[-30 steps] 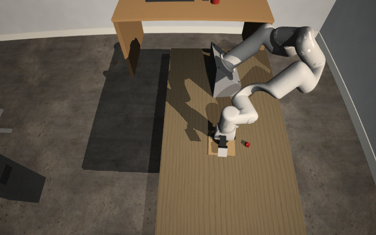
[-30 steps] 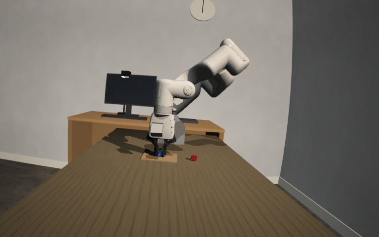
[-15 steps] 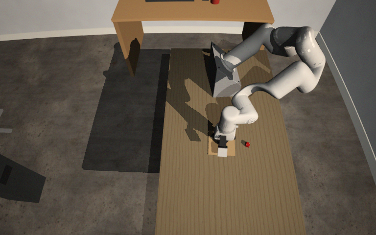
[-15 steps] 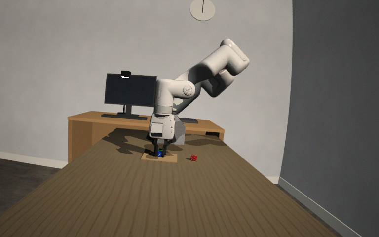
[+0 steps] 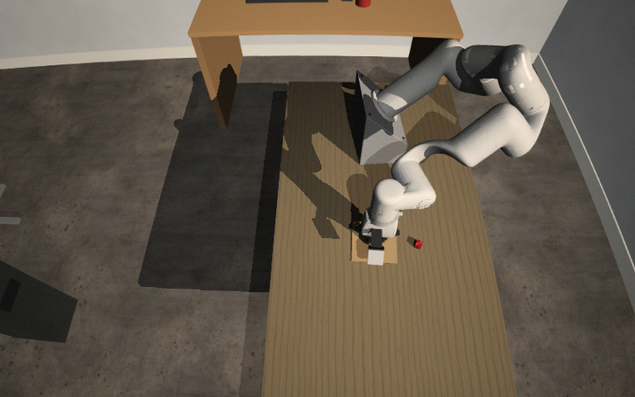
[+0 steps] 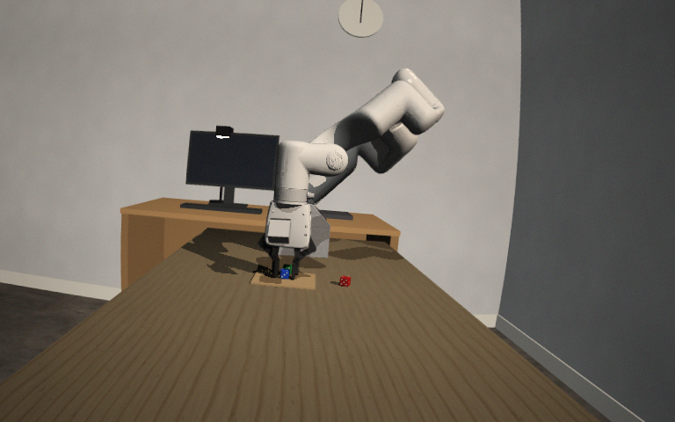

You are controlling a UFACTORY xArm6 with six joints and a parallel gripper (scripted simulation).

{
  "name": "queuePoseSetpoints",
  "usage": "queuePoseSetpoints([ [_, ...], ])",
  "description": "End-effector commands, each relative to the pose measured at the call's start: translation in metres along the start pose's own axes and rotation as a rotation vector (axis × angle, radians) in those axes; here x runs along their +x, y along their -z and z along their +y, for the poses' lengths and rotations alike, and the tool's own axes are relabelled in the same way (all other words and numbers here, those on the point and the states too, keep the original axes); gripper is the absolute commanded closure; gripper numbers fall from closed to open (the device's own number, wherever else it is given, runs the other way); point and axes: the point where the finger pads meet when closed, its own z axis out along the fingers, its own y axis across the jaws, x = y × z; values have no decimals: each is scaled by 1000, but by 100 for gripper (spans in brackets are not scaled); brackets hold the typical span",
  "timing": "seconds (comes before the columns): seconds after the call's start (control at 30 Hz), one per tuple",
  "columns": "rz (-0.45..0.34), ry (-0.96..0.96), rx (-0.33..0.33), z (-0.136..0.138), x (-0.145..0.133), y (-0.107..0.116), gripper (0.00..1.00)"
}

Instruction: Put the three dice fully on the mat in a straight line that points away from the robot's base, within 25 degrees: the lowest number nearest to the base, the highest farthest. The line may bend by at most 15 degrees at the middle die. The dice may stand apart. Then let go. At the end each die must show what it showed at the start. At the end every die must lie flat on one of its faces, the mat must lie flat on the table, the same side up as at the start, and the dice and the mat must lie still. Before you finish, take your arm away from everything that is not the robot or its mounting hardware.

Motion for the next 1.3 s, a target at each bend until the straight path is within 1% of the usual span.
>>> queuePoseSetpoints([
  [0.0, 3, 1, -1, 0, 1, 1, 64],
  [0.23, 3, 1, -1, 0, 1, 3, 64],
  [0.4, 3, 1, -1, 0, 1, 16, 64],
  [0.47, 3, 1, -1, 0, 1, 16, 64],
  [0.9, 3, 1, -1, 0, 1, 80, 64],
  [0.97, 3, 1, -1, 0, 1, 86, 64],
  [1.23, 3, 1, -1, 0, 1, 91, 64],
  [1.27, 3, 1, -1, 0, 1, 91, 0],
])
